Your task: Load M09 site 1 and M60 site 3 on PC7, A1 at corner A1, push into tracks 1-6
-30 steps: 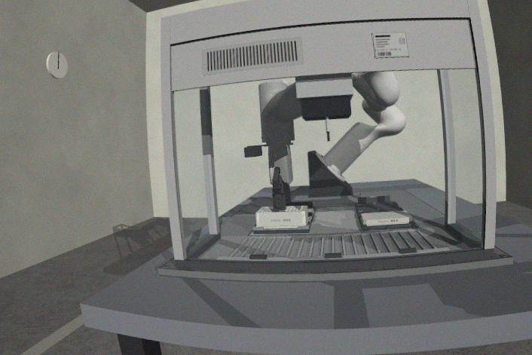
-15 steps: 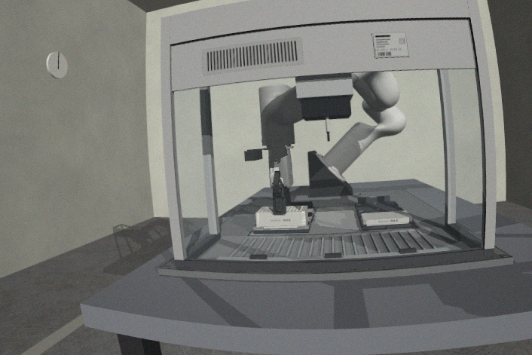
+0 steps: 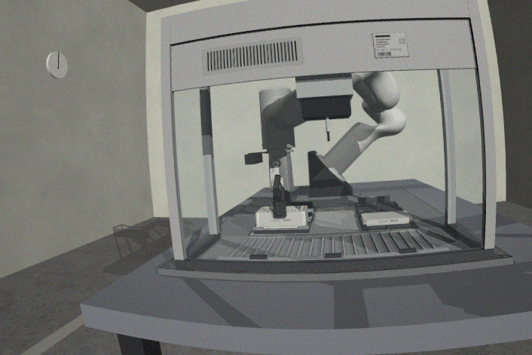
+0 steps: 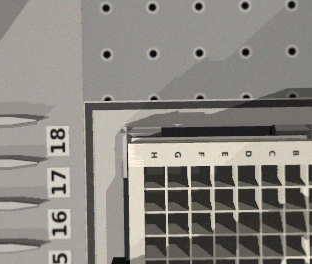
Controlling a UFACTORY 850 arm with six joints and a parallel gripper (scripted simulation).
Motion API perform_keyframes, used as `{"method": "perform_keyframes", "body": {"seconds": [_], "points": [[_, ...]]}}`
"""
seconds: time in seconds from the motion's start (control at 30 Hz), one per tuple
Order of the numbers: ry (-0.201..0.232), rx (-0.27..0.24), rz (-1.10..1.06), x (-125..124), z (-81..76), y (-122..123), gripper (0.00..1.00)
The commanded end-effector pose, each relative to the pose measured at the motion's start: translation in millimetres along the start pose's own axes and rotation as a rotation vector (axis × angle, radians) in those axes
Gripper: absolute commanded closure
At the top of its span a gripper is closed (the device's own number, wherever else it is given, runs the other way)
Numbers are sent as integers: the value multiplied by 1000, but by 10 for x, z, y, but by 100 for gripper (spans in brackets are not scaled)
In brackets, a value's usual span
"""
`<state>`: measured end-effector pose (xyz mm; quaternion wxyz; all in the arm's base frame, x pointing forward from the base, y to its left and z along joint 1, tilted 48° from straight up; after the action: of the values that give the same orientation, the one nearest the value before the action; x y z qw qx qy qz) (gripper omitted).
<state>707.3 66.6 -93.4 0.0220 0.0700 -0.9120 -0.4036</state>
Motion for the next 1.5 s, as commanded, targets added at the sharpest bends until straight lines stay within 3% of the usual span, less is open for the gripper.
{"method": "perform_keyframes", "body": {"seconds": [0.0,0.93,0.97,1.47], "points": [[-2,1,-1,-9,7,0,0],[-2,1,-1,-10,66,0,0],[-2,1,-1,-10,63,0,100],[-2,1,-1,-10,64,0,100]]}}
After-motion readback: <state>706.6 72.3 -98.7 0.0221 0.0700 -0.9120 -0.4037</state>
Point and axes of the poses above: the point where the finger pads meet when closed, its own z axis out along the fingers, its own x axis across the jaws, y = z × x, the point moved 1 cm from there along -z, back along the fingers, and after that the axes turned 2 degrees about z, right-handed, at the moved point
